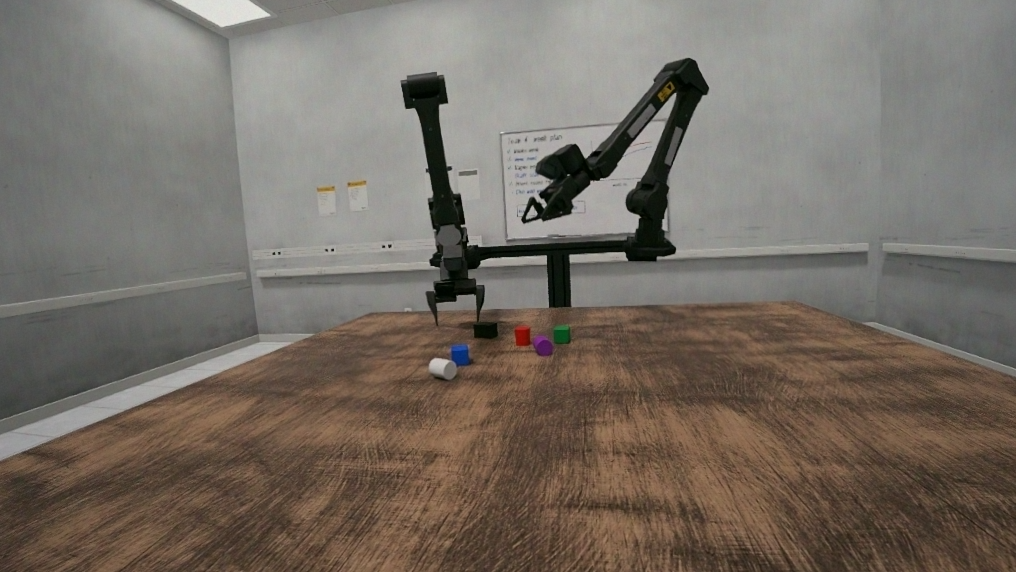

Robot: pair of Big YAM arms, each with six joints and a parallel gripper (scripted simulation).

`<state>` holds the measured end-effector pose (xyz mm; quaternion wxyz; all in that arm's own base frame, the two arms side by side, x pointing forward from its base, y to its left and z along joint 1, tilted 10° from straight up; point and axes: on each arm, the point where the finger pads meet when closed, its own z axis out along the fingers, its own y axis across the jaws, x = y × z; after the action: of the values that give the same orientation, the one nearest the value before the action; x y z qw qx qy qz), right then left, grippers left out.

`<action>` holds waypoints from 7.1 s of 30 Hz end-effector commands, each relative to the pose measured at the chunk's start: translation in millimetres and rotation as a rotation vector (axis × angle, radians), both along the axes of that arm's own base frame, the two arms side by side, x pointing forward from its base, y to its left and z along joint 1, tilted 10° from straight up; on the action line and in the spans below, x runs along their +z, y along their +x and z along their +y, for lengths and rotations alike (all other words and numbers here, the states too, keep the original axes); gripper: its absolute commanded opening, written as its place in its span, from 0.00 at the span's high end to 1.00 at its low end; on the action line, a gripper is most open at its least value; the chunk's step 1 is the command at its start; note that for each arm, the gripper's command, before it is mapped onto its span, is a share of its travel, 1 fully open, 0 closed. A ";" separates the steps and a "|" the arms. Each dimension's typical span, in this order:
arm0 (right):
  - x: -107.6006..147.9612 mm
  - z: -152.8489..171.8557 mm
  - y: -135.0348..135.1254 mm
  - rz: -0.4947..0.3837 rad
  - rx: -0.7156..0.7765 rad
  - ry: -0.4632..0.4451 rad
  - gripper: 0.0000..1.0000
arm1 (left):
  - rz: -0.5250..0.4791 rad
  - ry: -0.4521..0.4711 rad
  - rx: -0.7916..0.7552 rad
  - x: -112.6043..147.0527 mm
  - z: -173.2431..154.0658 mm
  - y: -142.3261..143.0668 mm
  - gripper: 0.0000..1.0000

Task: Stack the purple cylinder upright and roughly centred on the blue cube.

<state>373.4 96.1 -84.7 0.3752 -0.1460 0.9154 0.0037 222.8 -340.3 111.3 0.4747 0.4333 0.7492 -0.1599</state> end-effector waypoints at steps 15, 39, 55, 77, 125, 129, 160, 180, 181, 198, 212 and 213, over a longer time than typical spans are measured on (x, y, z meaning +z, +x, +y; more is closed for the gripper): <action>-4.5 12.2 2.6 0.038 0.007 0.031 0.36 | 0.040 -0.059 0.028 26.9 -21.8 3.4 0.00; -57.0 184.7 14.6 0.941 0.077 0.234 0.36 | 0.350 -0.039 0.794 0.6 5.0 -14.0 0.00; -69.7 204.7 -22.9 1.310 -0.113 -0.305 0.36 | 0.224 -0.014 0.934 19.6 16.0 -14.3 0.00; -89.3 199.0 -42.6 1.346 -0.124 -0.414 0.36 | 0.227 -0.015 0.933 16.0 22.7 -16.3 0.00; -114.0 189.8 -54.7 1.350 -0.121 -0.410 0.53 | 0.227 -0.015 0.933 16.0 22.7 -16.3 0.00; -112.8 188.7 -54.3 1.355 -0.124 -0.414 0.59 | 0.227 -0.015 0.933 16.0 22.7 -16.3 0.00; -18.5 139.7 -40.9 1.352 -0.062 -0.393 0.67 | 0.199 0.087 0.764 3.9 23.3 -7.5 0.00; 64.1 2.5 1.5 1.311 -0.100 -0.384 0.67 | -0.023 -0.021 0.089 15.4 -10.4 12.6 0.00; 65.0 2.2 3.3 1.306 -0.117 -0.381 0.67 | -0.040 -0.031 0.069 17.7 -10.6 12.6 0.00; 58.9 7.0 1.7 0.711 -0.022 -0.220 0.67 | -0.072 -0.117 0.004 33.9 -20.9 11.2 0.00; 47.9 0.4 -3.4 0.147 0.027 -0.059 0.67 | -0.072 -0.117 0.004 34.0 -20.8 11.3 0.00; 48.1 0.2 -3.9 0.111 0.030 -0.049 0.67 | -0.072 -0.117 0.004 34.0 -20.8 11.3 0.00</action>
<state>365.2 98.4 -31.1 0.2738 -0.1622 0.9480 -0.0095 231.9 -357.3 135.6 0.5138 0.4096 0.7315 -0.1821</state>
